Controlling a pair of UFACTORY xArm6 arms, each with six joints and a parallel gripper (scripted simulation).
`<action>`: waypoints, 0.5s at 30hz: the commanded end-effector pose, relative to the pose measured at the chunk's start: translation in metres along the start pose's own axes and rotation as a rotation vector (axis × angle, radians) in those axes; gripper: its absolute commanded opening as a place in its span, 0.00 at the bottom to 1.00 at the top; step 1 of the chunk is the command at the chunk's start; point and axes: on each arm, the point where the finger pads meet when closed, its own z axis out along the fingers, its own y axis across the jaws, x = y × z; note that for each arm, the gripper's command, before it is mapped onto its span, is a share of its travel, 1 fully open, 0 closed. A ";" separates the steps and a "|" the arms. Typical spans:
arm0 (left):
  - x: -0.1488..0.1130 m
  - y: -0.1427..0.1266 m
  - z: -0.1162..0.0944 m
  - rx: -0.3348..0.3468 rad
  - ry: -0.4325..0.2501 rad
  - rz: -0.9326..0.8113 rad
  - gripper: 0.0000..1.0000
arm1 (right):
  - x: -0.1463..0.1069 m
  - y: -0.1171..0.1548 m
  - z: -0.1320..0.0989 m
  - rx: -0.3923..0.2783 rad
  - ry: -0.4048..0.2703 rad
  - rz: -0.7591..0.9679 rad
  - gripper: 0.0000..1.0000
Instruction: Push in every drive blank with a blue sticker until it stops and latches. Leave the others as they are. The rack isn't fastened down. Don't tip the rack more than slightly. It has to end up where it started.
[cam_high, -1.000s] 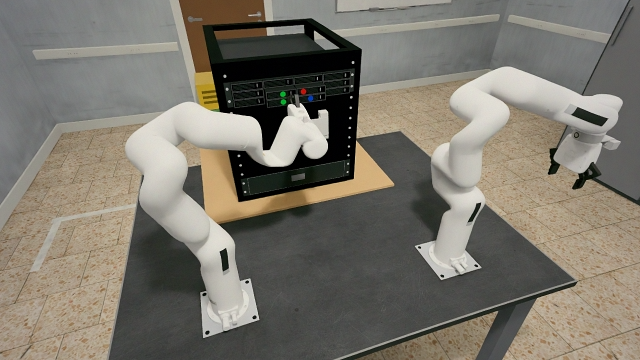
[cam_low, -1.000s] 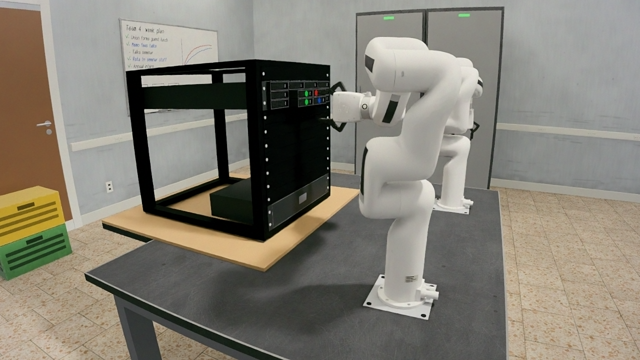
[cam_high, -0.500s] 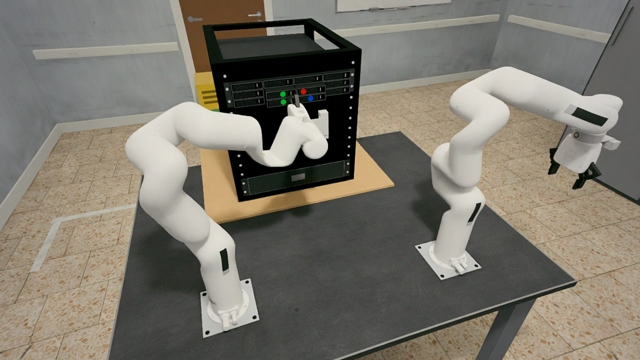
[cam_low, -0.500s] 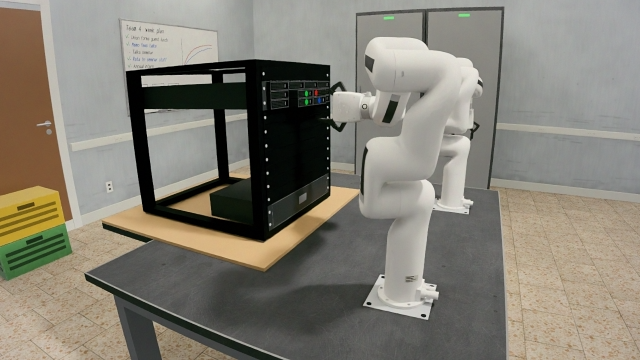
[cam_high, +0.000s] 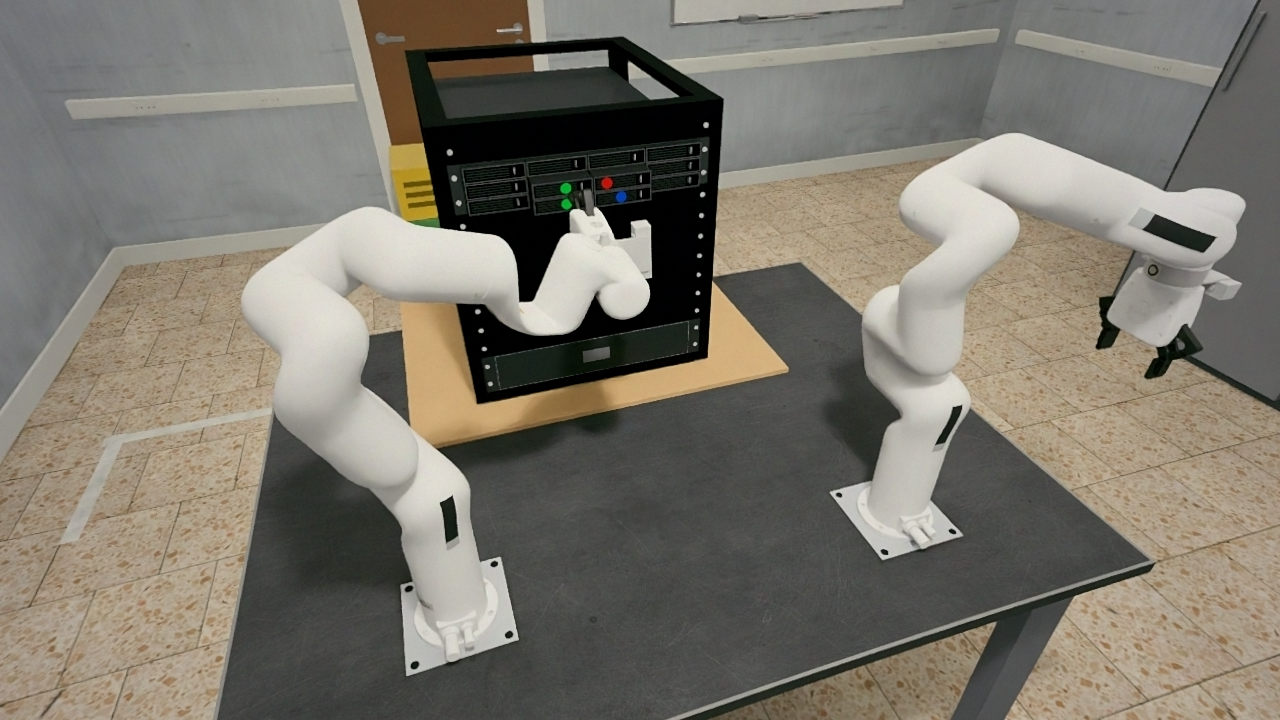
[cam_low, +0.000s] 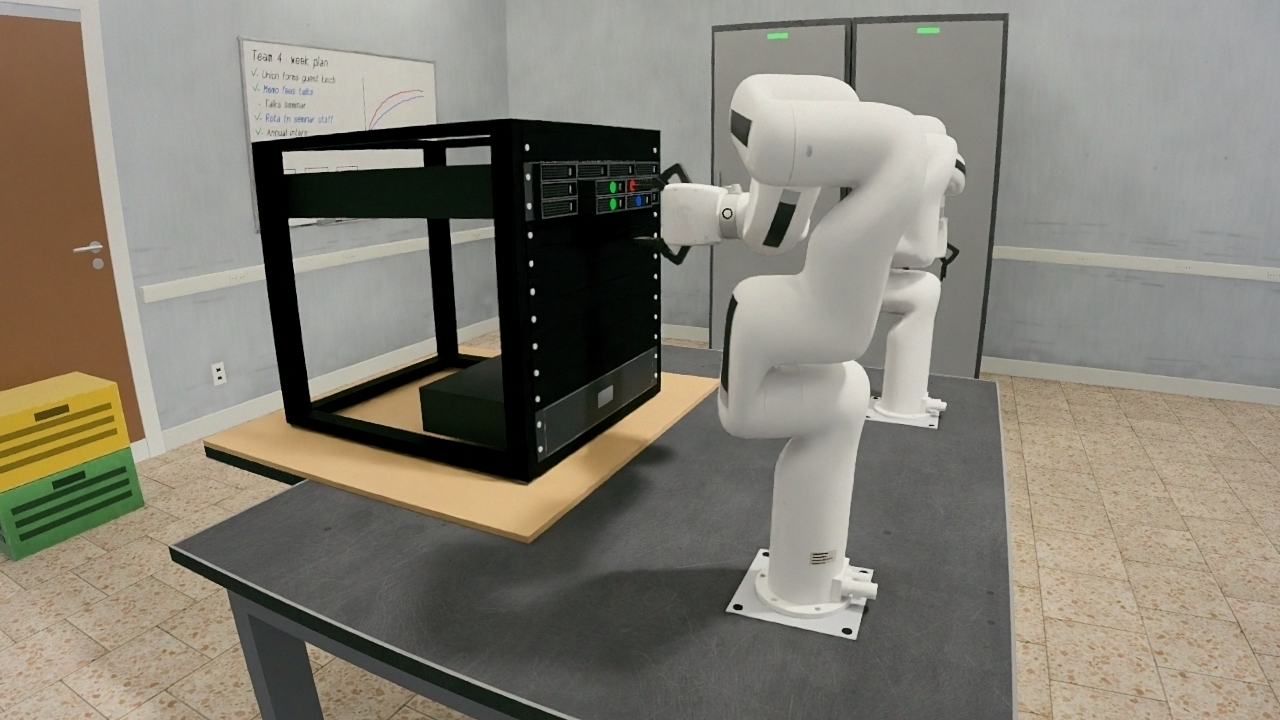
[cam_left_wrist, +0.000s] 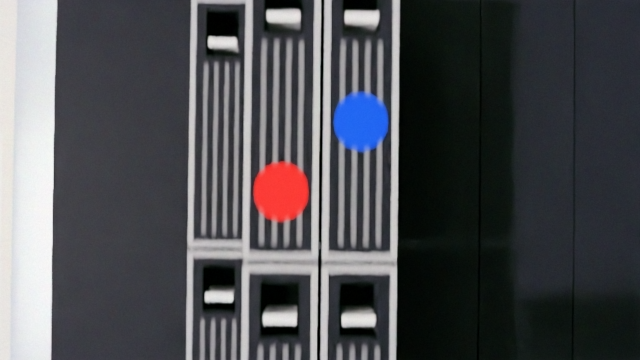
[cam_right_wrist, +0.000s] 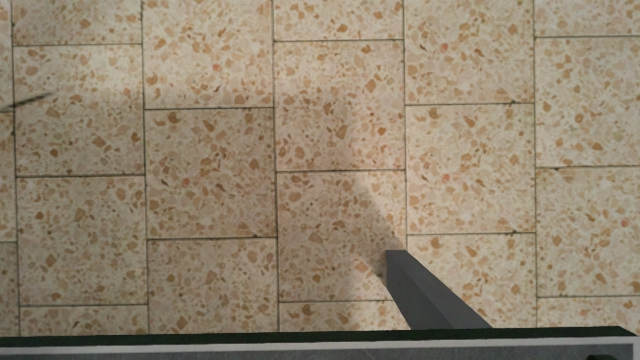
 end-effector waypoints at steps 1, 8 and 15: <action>-0.020 -0.002 0.000 0.002 0.000 -0.004 1.00 | 0.001 0.000 -0.002 0.000 0.005 0.000 1.00; -0.049 -0.002 0.000 0.002 0.000 -0.003 1.00 | 0.001 0.000 -0.002 0.000 0.005 0.000 1.00; -0.076 -0.002 0.000 0.003 0.000 -0.003 1.00 | 0.001 0.000 -0.002 0.000 0.005 0.000 1.00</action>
